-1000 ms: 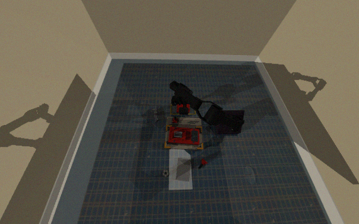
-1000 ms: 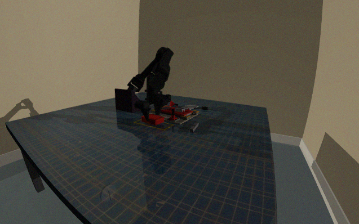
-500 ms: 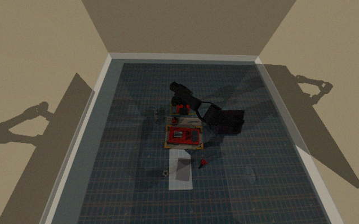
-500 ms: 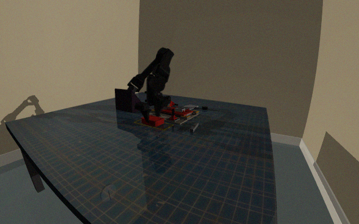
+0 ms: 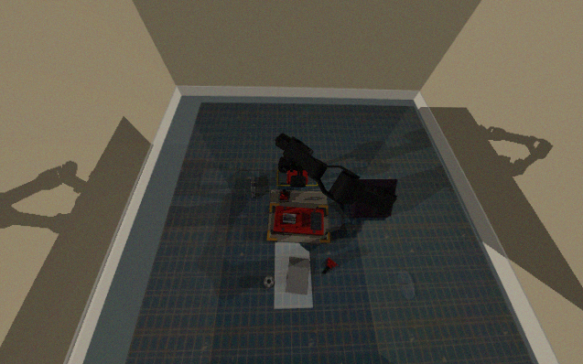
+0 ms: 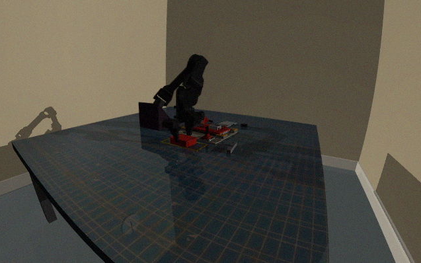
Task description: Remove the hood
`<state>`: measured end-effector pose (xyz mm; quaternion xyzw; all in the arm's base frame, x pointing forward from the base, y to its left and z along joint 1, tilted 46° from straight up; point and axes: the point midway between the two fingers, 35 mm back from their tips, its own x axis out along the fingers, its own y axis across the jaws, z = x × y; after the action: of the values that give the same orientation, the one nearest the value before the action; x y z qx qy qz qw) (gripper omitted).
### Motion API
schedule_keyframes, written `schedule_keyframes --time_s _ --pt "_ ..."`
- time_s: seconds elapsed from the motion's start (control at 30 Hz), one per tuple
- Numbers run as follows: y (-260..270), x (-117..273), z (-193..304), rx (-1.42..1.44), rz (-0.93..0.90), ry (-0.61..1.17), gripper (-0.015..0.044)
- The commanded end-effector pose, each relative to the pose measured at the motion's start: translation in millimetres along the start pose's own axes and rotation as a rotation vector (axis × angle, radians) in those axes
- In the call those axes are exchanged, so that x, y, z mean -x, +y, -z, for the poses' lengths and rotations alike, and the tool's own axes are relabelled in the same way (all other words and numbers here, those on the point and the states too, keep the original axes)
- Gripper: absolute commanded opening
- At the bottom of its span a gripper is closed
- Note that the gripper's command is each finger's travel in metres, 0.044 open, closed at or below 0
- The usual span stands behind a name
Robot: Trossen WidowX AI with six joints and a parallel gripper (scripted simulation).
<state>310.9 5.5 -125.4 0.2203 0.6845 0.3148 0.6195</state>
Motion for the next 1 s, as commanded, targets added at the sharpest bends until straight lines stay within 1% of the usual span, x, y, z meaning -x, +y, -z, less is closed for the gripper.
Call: schedule_keyframes --time_s 0.0,0.17,0.43,0.97 --pt "-0.1 0.2 0.0 0.0 0.0 0.0 0.0315" --pt "-0.5 6.0 -0.6 0.0 0.0 0.0 0.044" --pt "-1.6 70.4 0.0 -0.001 -0.006 -0.002 0.044" --pt "-1.5 72.2 0.2 -0.001 -0.006 -0.002 0.044"
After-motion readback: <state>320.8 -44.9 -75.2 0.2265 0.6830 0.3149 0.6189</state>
